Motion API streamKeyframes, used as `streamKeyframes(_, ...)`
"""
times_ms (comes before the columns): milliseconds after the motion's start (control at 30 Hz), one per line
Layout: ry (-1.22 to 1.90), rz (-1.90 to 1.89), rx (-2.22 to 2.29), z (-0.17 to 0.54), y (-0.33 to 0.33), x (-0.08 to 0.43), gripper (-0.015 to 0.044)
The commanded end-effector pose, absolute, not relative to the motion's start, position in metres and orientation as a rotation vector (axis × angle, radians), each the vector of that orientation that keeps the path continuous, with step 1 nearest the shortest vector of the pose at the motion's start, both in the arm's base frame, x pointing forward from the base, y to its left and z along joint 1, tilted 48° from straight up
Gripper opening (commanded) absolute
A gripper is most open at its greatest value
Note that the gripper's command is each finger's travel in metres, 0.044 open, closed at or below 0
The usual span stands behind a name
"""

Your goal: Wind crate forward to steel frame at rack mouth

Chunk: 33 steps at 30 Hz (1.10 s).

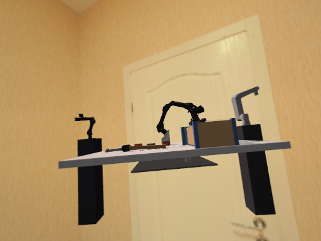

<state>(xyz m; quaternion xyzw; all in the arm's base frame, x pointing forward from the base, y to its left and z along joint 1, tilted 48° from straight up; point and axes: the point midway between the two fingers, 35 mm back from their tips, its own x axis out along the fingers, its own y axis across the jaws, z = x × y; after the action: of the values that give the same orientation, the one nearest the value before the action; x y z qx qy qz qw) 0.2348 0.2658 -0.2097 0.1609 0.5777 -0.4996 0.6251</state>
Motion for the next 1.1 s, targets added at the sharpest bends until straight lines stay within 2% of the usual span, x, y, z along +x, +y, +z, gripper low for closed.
streamKeyframes(0, 1.356, -1.144, 0.364, -0.218, 0.274, 0.221, 0.0)
streamKeyframes(1067, 1.359, -1.143, 0.364, -0.232, 0.284, 0.18, 0.0)
